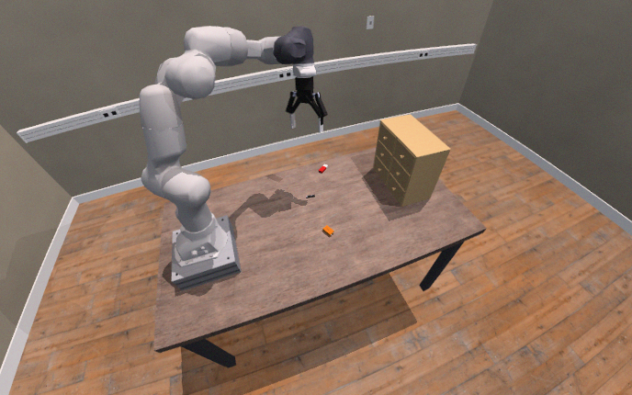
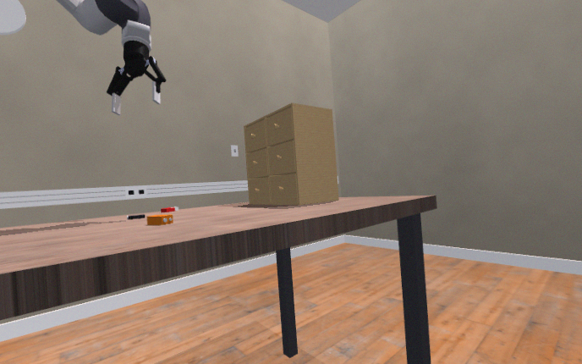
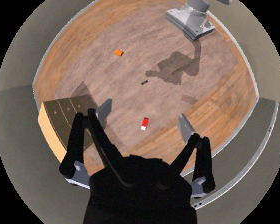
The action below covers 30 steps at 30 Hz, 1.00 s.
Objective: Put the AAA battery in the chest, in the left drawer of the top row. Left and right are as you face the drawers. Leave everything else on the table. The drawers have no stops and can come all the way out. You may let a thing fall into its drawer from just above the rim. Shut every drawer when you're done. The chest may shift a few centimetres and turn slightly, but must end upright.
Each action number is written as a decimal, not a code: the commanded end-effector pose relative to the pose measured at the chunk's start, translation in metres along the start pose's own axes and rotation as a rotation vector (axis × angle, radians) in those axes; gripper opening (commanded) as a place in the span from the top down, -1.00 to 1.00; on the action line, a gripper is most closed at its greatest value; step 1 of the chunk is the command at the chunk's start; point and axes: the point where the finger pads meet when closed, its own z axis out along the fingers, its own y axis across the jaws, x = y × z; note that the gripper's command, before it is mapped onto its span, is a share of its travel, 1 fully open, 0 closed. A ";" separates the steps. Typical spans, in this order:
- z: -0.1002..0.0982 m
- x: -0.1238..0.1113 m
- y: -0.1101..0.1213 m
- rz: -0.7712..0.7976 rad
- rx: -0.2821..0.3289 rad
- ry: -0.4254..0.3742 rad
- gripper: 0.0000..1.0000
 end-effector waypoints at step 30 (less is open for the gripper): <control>-0.019 -0.029 -0.081 0.414 -0.106 -0.096 -1.00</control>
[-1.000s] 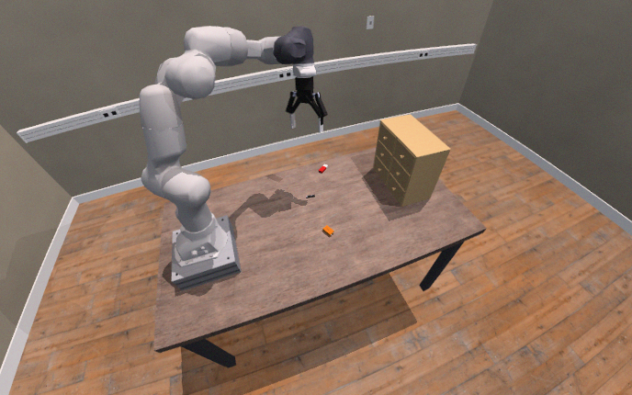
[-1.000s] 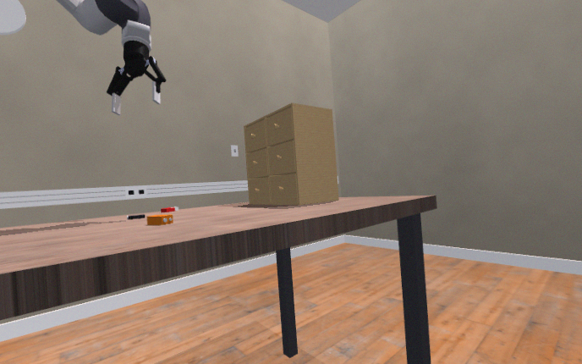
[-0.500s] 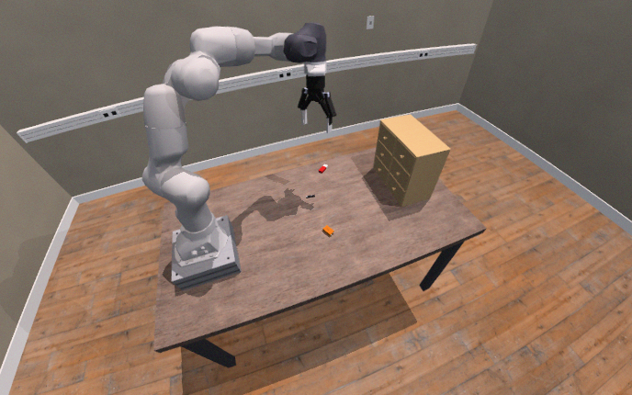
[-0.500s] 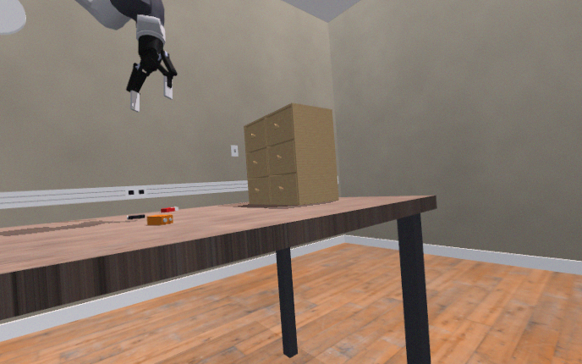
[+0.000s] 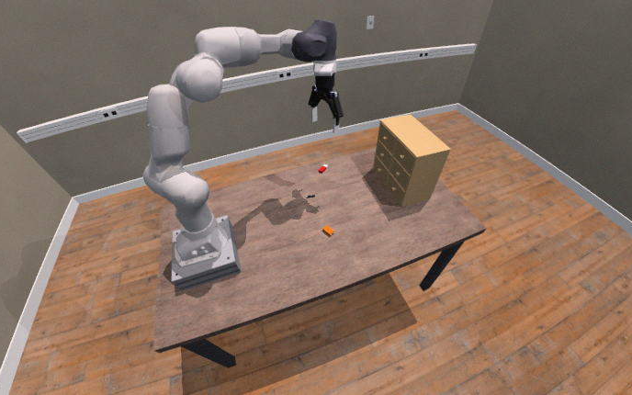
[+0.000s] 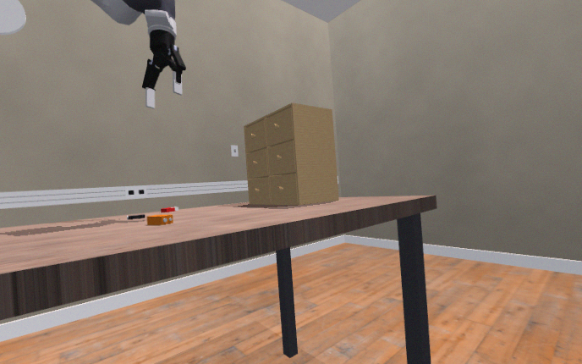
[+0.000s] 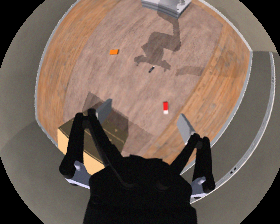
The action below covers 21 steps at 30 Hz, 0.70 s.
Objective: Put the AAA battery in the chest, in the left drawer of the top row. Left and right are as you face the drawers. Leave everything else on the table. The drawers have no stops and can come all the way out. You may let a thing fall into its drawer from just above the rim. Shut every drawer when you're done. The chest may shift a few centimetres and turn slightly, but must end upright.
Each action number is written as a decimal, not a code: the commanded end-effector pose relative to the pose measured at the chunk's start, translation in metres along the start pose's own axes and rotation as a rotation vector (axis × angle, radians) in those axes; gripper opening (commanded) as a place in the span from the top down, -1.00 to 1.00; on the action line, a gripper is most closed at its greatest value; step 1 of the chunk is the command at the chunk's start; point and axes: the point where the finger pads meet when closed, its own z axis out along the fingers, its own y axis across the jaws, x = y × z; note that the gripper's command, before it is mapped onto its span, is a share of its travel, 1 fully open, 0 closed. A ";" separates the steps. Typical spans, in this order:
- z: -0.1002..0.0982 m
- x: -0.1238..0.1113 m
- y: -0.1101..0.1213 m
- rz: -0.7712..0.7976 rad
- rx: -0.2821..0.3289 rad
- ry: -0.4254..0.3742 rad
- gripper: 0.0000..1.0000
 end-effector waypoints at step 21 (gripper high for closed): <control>-0.011 -0.025 -0.032 0.204 -0.049 -0.044 -1.00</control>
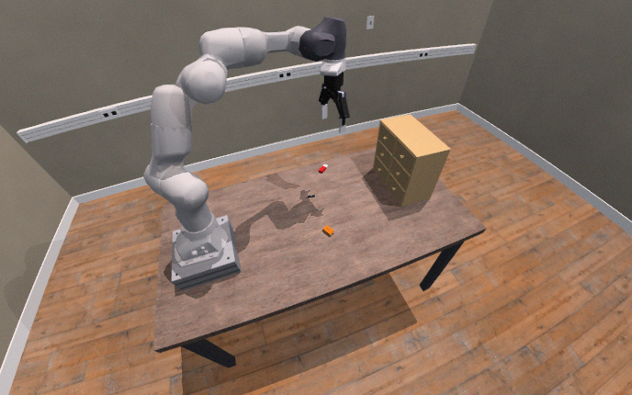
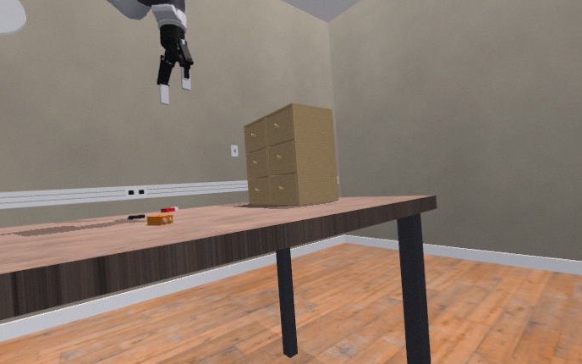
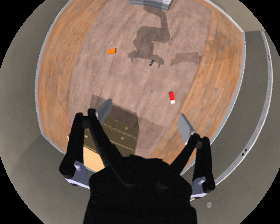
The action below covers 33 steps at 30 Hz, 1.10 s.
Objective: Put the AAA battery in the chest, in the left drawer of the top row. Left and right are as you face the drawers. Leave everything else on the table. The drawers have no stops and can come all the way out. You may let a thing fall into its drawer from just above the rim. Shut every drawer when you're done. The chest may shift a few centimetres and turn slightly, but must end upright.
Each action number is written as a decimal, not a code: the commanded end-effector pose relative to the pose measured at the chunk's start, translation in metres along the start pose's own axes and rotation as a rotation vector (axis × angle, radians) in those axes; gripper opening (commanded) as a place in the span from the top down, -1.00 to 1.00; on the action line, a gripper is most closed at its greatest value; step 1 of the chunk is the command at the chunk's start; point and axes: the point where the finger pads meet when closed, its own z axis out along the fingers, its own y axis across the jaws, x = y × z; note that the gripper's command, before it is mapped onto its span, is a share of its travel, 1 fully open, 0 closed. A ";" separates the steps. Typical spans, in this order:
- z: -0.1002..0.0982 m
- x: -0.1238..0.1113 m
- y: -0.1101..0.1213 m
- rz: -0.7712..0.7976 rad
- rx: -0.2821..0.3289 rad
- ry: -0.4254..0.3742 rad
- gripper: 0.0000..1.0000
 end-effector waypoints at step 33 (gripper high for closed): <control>-0.009 -0.022 -0.024 0.152 -0.036 -0.033 -1.00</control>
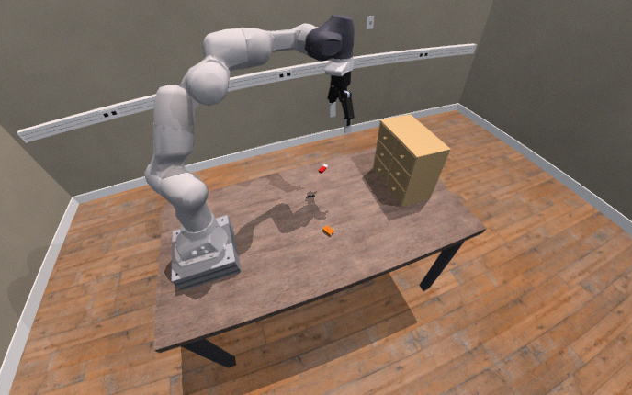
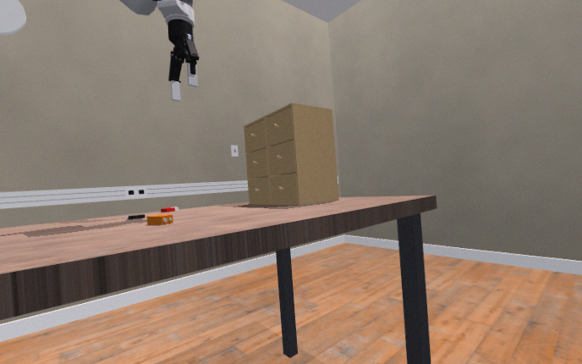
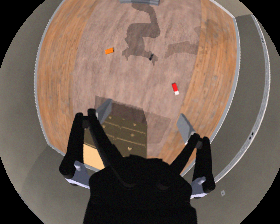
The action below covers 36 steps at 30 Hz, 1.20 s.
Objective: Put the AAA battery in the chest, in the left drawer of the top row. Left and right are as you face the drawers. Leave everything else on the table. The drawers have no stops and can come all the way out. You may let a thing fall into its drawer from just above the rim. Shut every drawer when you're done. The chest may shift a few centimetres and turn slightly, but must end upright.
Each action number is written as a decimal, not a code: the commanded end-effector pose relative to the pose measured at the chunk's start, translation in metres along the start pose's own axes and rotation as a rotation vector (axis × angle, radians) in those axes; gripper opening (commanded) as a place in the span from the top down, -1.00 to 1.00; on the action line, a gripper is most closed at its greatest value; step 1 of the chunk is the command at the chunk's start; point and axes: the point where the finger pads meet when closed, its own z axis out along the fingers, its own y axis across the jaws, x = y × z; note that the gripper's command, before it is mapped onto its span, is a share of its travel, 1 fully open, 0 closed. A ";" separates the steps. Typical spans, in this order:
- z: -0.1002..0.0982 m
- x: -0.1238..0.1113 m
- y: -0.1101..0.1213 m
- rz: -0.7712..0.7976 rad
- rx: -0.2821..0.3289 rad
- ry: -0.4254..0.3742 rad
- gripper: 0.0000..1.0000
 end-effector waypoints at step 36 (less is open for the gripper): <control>-0.001 -0.005 -0.003 0.034 -0.006 -0.006 -1.00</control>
